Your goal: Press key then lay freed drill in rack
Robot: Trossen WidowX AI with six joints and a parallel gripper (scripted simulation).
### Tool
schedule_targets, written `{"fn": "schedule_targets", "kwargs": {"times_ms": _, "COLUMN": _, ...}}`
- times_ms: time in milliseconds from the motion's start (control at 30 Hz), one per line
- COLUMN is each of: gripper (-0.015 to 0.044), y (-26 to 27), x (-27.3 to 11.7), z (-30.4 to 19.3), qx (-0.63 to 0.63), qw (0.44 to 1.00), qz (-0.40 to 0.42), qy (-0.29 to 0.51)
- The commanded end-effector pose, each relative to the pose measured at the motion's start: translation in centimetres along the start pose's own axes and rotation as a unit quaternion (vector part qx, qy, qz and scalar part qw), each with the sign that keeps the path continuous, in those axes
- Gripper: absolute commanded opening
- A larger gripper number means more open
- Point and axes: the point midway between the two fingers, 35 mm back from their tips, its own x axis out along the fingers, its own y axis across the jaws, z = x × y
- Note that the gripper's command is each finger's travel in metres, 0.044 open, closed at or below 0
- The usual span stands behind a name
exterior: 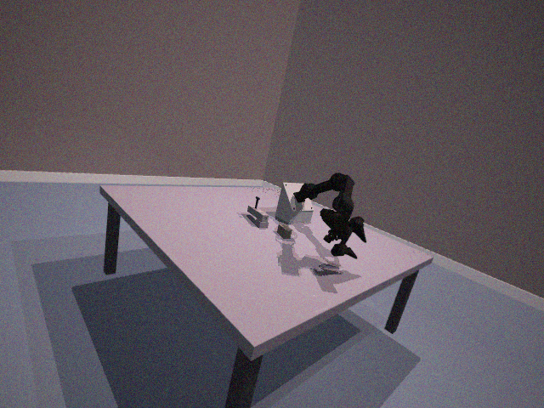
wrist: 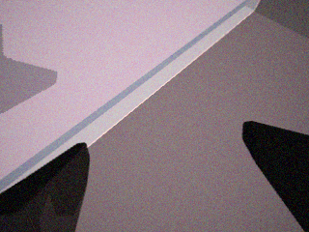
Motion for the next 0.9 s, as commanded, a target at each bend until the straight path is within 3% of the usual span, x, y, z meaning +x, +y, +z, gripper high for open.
{"fn": "schedule_targets", "kwargs": {"times_ms": 0, "gripper": 0.0374, "y": 0.0, "x": 0.0, "z": 0.0, "qx": 0.0, "qw": 1.0, "qz": 0.0, "qy": 0.0}}
{"fn": "schedule_targets", "kwargs": {"times_ms": 267, "gripper": 0.0164, "y": 0.2, "x": -0.2, "z": 0.1, "qx": -0.004, "qw": 1.0, "qz": 0.004, "qy": 0.0}}
{"fn": "schedule_targets", "kwargs": {"times_ms": 467, "gripper": 0.0006, "y": 5.4, "x": -7.2, "z": 4.8, "qx": -0.117, "qw": 0.985, "qz": 0.122, "qy": -0.029}}
{"fn": "schedule_targets", "kwargs": {"times_ms": 867, "gripper": 0.0, "y": 8.9, "x": -20.5, "z": 15.2, "qx": -0.278, "qw": 0.911, "qz": 0.26, "qy": -0.16}}
